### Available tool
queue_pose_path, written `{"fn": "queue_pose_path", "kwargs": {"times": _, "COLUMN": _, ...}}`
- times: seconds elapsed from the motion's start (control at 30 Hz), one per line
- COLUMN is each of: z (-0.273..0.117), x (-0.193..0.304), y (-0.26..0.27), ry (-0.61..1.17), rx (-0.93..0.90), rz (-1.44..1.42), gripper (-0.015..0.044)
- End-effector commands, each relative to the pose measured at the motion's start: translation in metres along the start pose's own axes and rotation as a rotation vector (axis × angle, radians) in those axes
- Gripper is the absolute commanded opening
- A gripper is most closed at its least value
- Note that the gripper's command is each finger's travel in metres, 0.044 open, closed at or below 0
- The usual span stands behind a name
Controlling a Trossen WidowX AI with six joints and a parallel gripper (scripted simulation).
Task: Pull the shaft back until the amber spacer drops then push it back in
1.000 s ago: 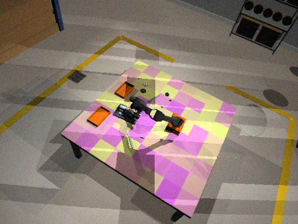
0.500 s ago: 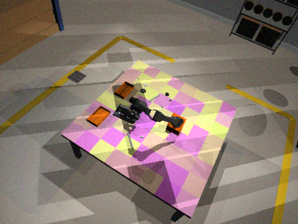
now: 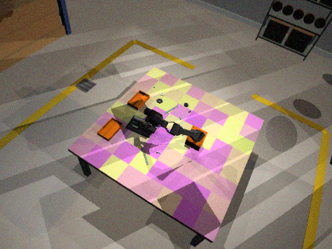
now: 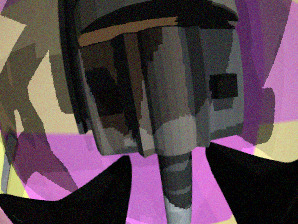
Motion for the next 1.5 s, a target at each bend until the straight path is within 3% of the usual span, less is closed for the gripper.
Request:
{"fn": "queue_pose_path", "kwargs": {"times": 0.0, "z": 0.000, "x": 0.000, "y": 0.000, "ry": 0.000, "rx": 0.000, "rz": 0.000, "gripper": 0.0151}}
{"fn": "queue_pose_path", "kwargs": {"times": 0.17, "z": 0.000, "x": 0.000, "y": 0.000, "ry": 0.000, "rx": 0.000, "rz": 0.000, "gripper": 0.0020}}
{"fn": "queue_pose_path", "kwargs": {"times": 0.27, "z": 0.000, "x": 0.000, "y": 0.000, "ry": 0.000, "rx": 0.000, "rz": 0.000, "gripper": 0.0000}}
{"fn": "queue_pose_path", "kwargs": {"times": 1.47, "z": 0.000, "x": 0.015, "y": 0.003, "ry": -0.001, "rx": -0.006, "rz": 0.005, "gripper": 0.0000}}
Point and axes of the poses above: the point midway between the two fingers, 35 mm back from their tips, its own z axis out along the fingers, its own y axis across the jaws, x = y × z, the point moved 3 cm from there along -z, back along the fingers, and after that the axes turned 12 degrees about -z, right-handed, at the moved point
